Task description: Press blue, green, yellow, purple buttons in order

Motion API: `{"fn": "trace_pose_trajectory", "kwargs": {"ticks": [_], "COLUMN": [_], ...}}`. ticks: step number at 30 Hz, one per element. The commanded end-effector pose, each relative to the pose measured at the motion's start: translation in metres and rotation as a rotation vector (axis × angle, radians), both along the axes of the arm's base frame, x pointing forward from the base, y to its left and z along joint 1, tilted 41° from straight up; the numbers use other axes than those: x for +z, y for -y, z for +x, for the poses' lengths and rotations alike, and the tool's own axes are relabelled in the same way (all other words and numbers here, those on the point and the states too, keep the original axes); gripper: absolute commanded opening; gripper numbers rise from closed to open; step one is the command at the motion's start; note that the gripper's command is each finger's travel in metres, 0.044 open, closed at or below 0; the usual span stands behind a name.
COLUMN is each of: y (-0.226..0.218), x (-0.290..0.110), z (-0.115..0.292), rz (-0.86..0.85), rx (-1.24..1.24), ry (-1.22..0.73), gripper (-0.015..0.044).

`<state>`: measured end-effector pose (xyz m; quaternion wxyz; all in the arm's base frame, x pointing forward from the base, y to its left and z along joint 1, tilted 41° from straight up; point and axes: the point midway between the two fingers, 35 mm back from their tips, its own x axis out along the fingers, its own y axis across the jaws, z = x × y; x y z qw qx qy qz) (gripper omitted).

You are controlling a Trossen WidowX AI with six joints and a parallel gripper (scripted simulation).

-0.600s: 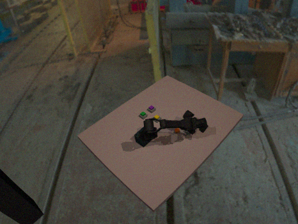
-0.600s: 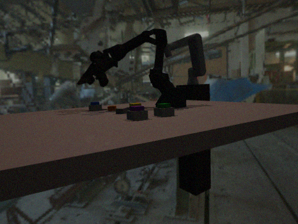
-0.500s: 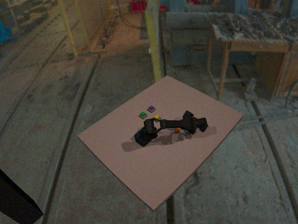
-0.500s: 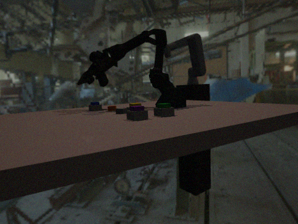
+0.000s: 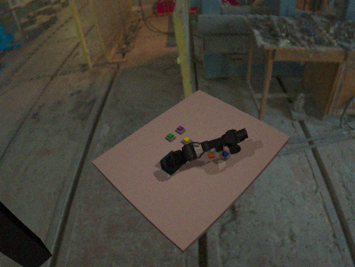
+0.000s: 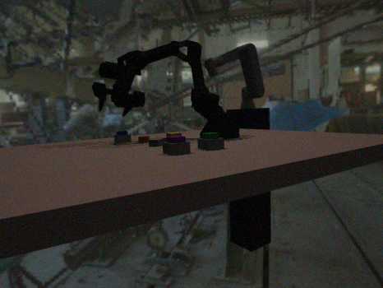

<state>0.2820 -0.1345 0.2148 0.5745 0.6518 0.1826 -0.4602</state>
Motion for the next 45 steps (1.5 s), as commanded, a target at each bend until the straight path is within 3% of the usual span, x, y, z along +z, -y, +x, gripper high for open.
{"fn": "trace_pose_trajectory", "kwargs": {"ticks": [1,4,11,29,36,43,45], "y": [-0.015,-0.02,-0.026,-0.027,0.013,0.014,0.014], "x": [-0.006,-0.001,0.013,0.013,-0.031,-0.032,-0.032], "z": [-0.012,-0.015,-0.015,-0.015,-0.016,-0.016,-0.016], "rz": [-0.472,-0.598,-0.746,-0.748,-0.751,-0.751,-0.751], "rx": [0.74,1.012,1.459,1.466,1.463,1.463,1.463], "ry": [-0.688,-0.935,-1.29,-1.296,-1.297,-1.297,-1.297], "gripper": [0.04,0.04,0.04,0.04,0.0216,0.0032,0.002]}}
